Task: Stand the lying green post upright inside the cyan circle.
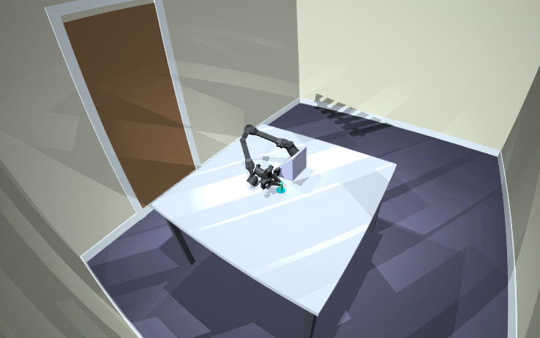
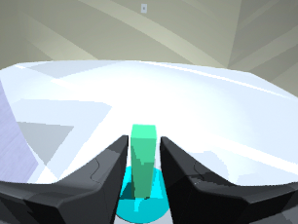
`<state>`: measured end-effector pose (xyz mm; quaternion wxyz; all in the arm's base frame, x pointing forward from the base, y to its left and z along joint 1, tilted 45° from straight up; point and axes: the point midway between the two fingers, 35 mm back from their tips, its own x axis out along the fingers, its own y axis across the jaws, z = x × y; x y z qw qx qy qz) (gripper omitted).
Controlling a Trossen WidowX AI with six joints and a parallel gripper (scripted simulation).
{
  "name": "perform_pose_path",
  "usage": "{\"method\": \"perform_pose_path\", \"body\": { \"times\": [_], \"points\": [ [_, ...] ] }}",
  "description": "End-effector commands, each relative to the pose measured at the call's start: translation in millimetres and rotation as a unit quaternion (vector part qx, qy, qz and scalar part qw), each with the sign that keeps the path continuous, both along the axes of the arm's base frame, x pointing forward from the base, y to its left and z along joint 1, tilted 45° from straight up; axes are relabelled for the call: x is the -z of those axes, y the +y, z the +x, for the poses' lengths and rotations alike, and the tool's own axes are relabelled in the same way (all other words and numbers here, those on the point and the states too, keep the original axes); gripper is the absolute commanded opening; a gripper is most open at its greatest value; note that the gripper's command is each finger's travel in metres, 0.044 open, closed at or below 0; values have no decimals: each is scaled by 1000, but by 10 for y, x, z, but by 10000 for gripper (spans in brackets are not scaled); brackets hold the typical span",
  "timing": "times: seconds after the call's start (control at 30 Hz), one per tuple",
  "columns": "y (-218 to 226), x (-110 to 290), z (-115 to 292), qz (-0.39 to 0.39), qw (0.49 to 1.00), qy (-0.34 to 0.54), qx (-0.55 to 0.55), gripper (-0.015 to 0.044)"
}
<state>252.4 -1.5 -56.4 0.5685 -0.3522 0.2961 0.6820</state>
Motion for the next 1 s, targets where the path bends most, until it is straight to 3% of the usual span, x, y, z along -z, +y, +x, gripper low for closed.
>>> {"method": "perform_pose_path", "body": {
  "times": [0.0,0.27,0.73,0.97],
  "points": [
    [-7,6,4,-2,1000,-2,-2,206],
    [-7,6,4,-2,1000,-2,-2,400],
    [549,-642,-99,-2,1000,-7,-5,400],
    [599,-647,-136,-20,1000,9,-9,400]
  ]
}}
